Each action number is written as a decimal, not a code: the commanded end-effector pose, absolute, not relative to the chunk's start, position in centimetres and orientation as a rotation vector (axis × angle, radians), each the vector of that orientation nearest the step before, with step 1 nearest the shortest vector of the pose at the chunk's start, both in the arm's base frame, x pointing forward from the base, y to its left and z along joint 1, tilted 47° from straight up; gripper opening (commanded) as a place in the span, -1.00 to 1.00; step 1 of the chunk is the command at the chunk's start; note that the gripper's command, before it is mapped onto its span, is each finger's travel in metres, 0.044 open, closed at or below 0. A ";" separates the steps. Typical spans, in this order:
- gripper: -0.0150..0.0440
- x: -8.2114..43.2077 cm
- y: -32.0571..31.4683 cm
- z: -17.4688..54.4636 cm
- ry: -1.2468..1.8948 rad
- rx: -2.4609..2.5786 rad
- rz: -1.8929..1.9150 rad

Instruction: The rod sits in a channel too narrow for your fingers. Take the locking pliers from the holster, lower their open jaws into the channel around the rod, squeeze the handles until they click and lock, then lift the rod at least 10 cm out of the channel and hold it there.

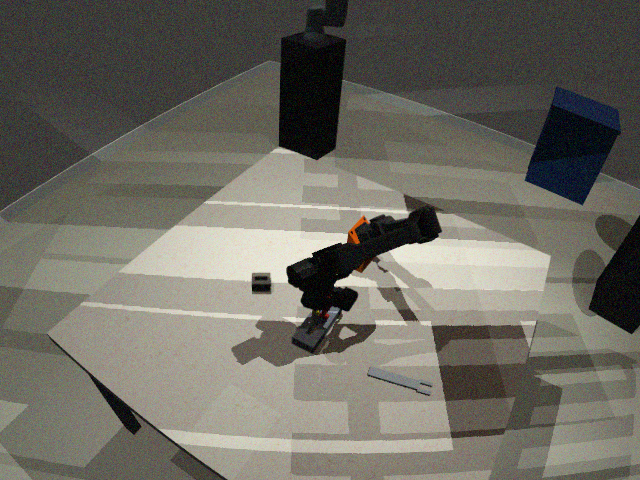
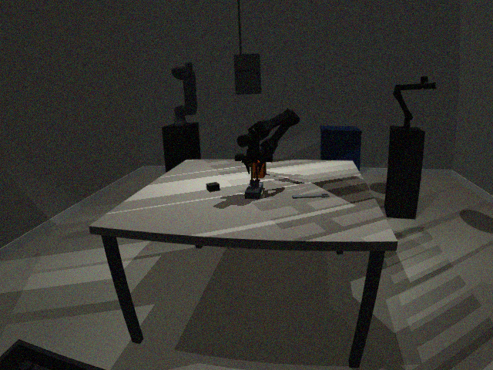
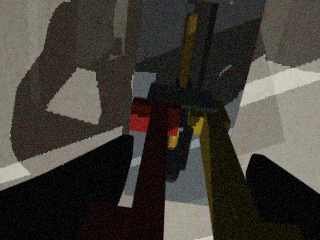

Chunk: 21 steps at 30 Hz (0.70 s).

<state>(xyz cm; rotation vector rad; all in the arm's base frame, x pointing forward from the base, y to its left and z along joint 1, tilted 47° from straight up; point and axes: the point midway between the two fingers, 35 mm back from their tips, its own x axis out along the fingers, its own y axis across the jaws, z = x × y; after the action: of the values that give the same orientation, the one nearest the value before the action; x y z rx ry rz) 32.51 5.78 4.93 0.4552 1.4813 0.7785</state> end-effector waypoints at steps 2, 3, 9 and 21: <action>-0.14 32.5 5.8 5.0 1.480 0.463 0.778; -0.14 32.5 5.8 5.0 1.480 0.463 0.778; -0.14 32.6 5.6 5.3 1.480 0.460 0.776; -0.14 32.7 4.9 6.4 1.481 0.452 0.770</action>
<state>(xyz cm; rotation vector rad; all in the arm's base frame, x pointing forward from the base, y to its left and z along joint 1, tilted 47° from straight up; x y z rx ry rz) 32.39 5.21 5.68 0.4485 1.4990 0.7688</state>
